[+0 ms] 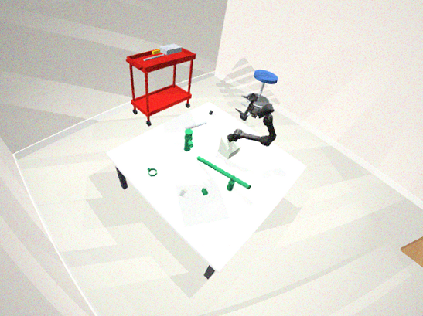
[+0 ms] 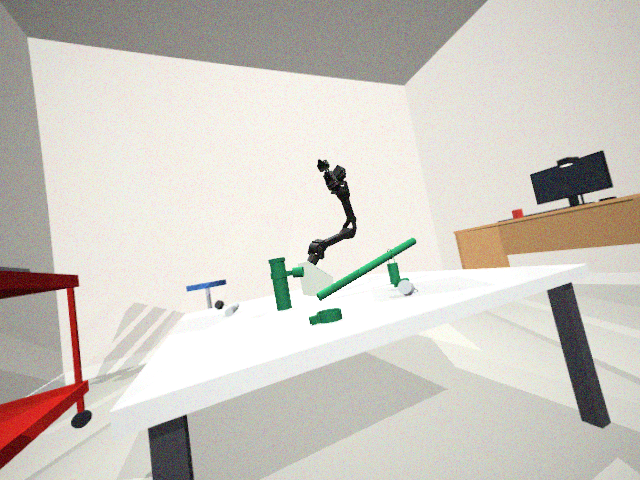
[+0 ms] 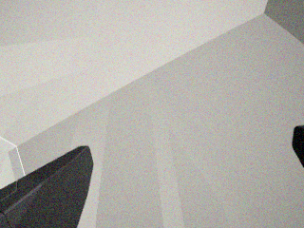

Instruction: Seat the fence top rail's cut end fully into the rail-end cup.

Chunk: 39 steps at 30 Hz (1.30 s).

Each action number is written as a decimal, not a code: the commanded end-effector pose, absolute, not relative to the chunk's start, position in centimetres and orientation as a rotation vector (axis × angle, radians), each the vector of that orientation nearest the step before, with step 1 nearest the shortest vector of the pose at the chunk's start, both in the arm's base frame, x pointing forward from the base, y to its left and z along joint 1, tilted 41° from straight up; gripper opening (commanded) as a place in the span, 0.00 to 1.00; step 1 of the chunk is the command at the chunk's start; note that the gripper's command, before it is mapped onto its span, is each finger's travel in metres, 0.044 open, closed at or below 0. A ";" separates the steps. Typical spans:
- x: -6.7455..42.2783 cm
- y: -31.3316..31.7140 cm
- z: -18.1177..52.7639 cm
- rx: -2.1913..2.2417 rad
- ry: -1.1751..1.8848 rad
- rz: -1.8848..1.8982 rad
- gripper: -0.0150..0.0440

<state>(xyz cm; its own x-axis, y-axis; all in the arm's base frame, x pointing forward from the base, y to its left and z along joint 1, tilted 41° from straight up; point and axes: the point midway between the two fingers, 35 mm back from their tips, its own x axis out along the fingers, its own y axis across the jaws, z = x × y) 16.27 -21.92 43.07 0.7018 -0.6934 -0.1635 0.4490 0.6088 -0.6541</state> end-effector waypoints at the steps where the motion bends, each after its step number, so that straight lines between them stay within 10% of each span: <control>1: 18.9 -22.2 39.4 -0.510 0.464 -0.551 1.00; 24: 28.1 -6.4 11.0 0.578 0.965 0.434 1.00; 39: 29.9 -12.9 3.6 -0.155 0.871 0.630 1.00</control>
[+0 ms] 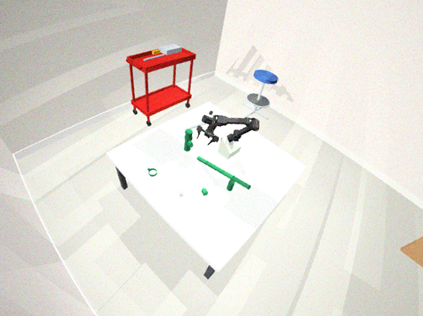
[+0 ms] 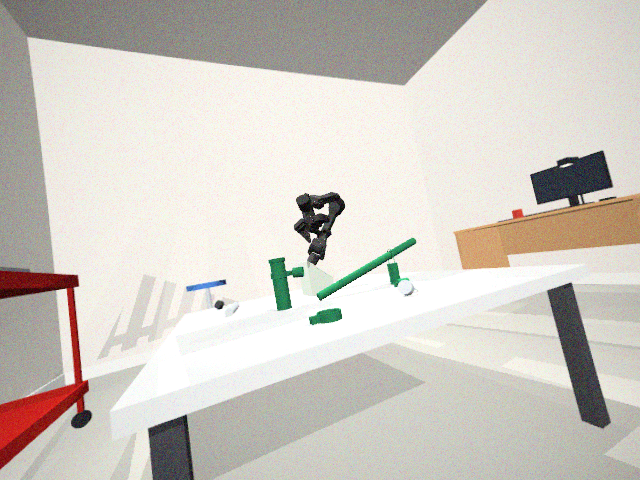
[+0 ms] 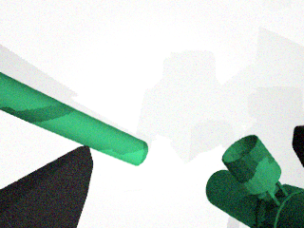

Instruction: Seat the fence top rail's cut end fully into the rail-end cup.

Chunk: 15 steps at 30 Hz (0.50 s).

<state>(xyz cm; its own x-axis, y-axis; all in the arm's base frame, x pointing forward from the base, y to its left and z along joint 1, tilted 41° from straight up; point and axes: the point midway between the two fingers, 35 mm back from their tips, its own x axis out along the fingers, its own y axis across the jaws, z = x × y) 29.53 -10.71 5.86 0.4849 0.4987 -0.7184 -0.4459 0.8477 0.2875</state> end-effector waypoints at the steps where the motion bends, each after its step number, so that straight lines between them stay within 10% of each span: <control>1: 30.0 -13.6 2.7 -0.243 0.861 0.656 1.00; 15: 30.1 -15.8 -1.2 -0.541 0.827 0.753 1.00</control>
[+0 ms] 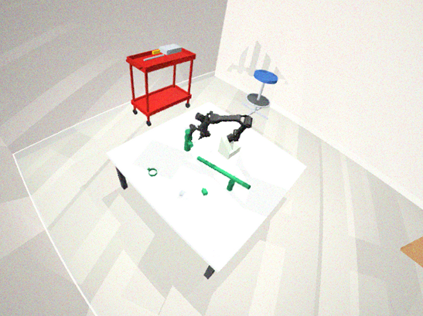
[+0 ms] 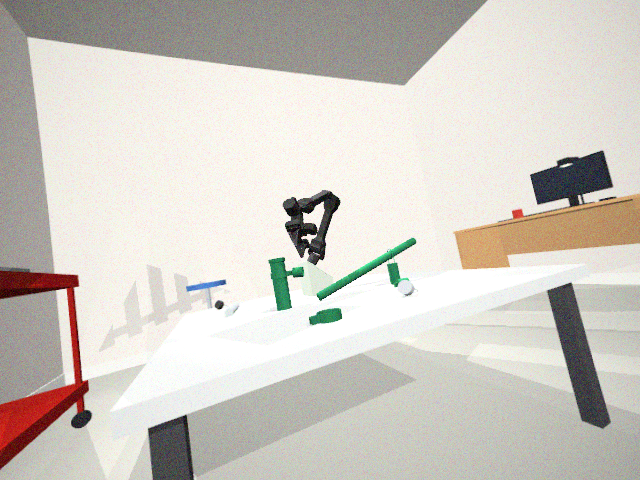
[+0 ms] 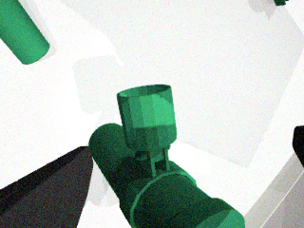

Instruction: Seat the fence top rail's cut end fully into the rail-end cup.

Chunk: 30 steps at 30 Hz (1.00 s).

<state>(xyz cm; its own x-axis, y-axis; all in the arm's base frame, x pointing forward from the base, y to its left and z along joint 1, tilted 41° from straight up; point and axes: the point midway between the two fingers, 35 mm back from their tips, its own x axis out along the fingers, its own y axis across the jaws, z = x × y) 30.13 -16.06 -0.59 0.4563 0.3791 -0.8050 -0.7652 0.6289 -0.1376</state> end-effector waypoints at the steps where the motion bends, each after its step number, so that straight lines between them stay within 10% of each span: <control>1: 30.1 -15.3 -1.7 -0.541 0.827 0.753 1.00; 30: 31.7 -12.1 -6.8 -0.540 0.826 0.753 1.00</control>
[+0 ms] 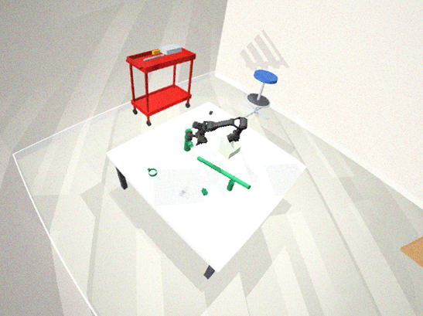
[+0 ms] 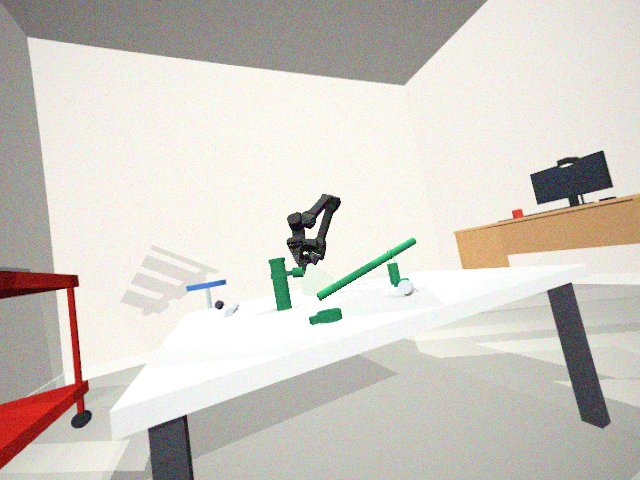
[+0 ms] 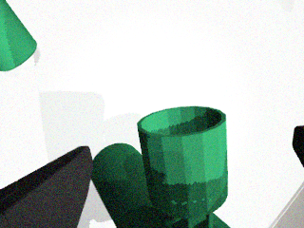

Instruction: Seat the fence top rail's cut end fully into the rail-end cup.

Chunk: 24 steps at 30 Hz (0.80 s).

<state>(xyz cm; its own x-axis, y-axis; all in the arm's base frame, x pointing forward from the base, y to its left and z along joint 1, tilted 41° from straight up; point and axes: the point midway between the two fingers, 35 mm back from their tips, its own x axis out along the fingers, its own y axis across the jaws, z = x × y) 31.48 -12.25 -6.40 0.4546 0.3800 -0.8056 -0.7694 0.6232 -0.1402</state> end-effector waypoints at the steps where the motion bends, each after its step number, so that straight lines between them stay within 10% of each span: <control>1: 31.8 -12.0 -6.9 -0.540 0.826 0.753 1.00; 24: 33.3 -10.4 -9.8 -0.539 0.822 0.753 0.96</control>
